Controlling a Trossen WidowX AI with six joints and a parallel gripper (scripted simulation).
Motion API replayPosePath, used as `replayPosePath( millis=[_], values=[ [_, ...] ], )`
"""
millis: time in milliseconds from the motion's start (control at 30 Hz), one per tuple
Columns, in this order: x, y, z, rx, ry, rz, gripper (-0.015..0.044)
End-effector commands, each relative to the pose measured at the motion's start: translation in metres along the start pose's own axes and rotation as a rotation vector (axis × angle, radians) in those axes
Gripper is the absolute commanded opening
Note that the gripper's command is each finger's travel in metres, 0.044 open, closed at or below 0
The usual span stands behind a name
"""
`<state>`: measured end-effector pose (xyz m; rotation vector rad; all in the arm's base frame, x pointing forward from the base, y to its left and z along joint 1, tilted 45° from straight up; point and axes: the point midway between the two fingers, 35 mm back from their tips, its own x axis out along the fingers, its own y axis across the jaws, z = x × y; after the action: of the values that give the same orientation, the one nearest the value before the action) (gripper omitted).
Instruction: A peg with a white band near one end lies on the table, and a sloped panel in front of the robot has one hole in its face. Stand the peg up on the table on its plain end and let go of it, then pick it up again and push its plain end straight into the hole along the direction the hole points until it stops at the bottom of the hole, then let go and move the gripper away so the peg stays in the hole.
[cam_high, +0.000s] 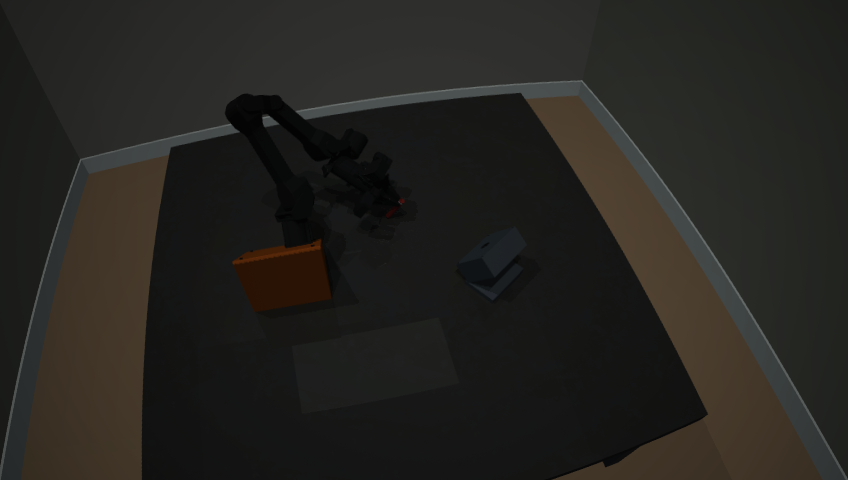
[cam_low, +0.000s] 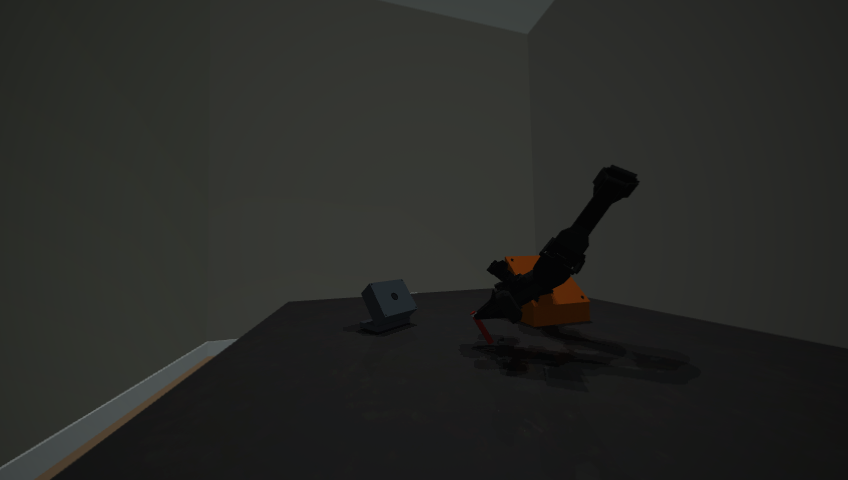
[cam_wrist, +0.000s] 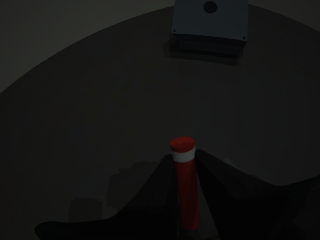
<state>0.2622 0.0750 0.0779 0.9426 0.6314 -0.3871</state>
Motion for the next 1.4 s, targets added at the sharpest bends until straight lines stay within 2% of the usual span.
replayPosePath(
  millis=[0,1367],
  values=[
    [-0.002,-0.003,-0.002,0.002,-0.032,-0.004,0.0051],
    [-0.023,-0.004,-0.019,0.004,-0.387,-0.007,0.0051]
  ],
)
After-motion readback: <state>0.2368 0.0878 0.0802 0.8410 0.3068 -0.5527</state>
